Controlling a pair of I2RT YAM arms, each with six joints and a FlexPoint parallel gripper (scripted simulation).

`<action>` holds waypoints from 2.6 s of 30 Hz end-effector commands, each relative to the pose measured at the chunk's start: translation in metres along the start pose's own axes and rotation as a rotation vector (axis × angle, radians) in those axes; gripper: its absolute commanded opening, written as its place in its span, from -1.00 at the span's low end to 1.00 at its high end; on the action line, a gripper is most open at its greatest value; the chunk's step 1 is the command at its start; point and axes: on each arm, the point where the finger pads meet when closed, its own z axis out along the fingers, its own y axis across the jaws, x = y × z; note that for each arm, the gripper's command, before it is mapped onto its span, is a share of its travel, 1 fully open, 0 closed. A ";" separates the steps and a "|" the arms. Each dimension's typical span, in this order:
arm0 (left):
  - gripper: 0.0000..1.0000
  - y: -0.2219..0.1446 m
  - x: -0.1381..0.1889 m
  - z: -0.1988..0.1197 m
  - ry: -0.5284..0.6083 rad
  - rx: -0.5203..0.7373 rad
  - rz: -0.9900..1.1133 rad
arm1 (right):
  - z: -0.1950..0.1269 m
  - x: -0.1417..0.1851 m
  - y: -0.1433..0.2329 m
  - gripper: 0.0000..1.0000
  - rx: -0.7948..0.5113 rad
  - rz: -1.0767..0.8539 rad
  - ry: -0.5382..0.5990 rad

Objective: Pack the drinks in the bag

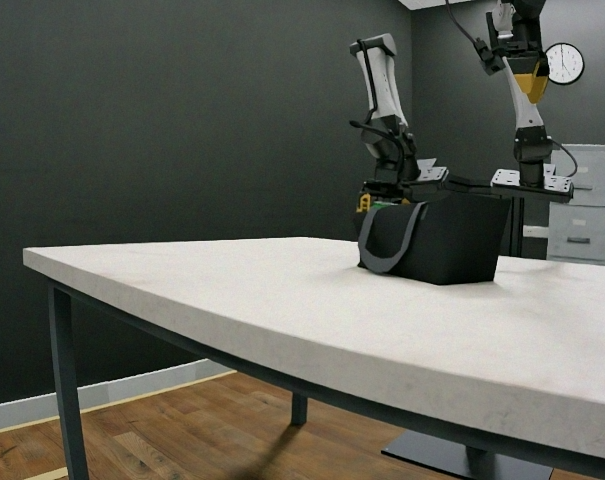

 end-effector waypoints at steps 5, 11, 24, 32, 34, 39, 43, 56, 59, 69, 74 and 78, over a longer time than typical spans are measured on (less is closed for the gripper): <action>0.73 0.002 0.000 0.000 -0.002 -0.004 0.001 | 0.004 0.003 -0.007 0.34 0.022 -0.002 -0.014; 0.73 0.002 0.000 0.003 -0.005 0.006 -0.001 | 0.007 -0.014 -0.002 0.34 -0.015 0.006 -0.051; 0.73 0.002 0.000 0.003 -0.005 0.006 -0.001 | 0.007 0.007 -0.001 0.34 -0.007 -0.008 -0.006; 0.73 0.002 0.000 0.003 -0.005 0.006 -0.001 | 0.008 0.016 0.001 0.34 -0.021 -0.009 0.026; 0.73 0.002 0.000 0.003 -0.005 0.006 -0.001 | 0.008 0.018 0.001 0.34 -0.019 -0.009 0.036; 0.73 0.002 0.000 0.003 -0.005 0.006 -0.001 | 0.007 0.014 -0.002 0.34 -0.016 -0.014 0.019; 0.73 0.002 0.000 0.003 -0.005 0.006 -0.001 | 0.010 0.001 -0.005 0.68 0.002 -0.008 -0.020; 0.73 0.002 0.000 0.003 -0.005 0.006 -0.001 | 0.010 0.001 -0.006 0.68 0.008 -0.007 -0.019; 0.73 0.002 0.000 0.003 -0.005 0.006 -0.001 | 0.010 0.001 -0.006 0.73 0.008 -0.007 -0.019; 0.73 0.002 0.000 0.003 -0.005 0.006 -0.001 | 0.010 0.001 -0.006 0.73 0.008 -0.007 -0.019; 0.73 0.002 0.000 0.003 -0.005 0.006 -0.001 | 0.010 0.001 -0.006 0.73 0.008 -0.007 -0.019; 0.73 0.002 0.000 0.003 -0.005 0.006 -0.001 | -0.007 0.004 0.001 0.73 -0.023 -0.008 0.036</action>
